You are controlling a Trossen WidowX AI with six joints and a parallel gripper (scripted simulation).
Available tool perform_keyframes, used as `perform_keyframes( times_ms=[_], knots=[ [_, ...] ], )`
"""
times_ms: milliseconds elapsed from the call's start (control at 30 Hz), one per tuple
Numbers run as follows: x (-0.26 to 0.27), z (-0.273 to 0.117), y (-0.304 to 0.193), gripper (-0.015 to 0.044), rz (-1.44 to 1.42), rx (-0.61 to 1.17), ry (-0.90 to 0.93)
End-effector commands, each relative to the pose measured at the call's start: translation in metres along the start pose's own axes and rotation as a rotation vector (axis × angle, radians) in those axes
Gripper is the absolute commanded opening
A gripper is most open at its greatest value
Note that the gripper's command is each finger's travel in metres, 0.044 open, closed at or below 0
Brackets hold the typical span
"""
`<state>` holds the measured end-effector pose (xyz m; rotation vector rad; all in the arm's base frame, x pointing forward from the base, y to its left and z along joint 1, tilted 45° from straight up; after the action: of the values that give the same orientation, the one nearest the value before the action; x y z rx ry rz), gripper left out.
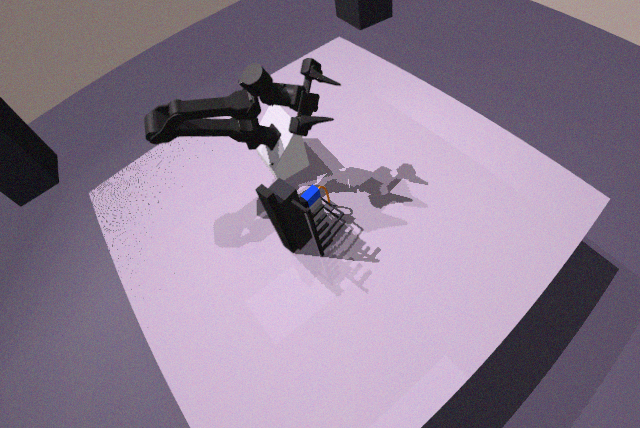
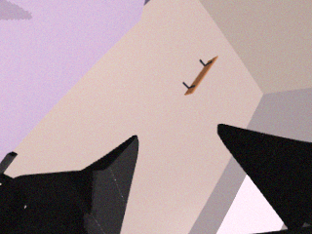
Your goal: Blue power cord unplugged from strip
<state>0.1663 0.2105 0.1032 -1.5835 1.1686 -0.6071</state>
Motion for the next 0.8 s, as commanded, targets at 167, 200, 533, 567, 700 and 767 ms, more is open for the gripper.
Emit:
perform_keyframes(
  times_ms=[167,200,533,567,700,767],
  knots=[
    [0.029,0.037,0.015,0.0243,0.255,-0.212,0.306],
    [0.038,0.043,0.018,0.0216,0.314,-0.248,0.386],
    [0.118,0.054,0.028,0.0160,0.779,-0.330,1.201],
    [0.123,0.053,0.027,0.0160,0.802,-0.321,1.258],
    [0.141,0.047,0.022,0.0160,0.877,-0.266,1.481],
    [0.150,0.044,0.019,0.0160,0.911,-0.225,1.589]
  ],
)
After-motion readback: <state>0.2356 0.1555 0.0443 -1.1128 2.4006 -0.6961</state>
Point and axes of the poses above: the point midway between the two fingers, 35 mm back from their tips, its own z axis out along the fingers, its own x axis across the jaws, y = z × x, the point moved 4 cm from there along -z, back along the fingers, and after that the axes turned 10 degrees about z, right-handed, at the moved point
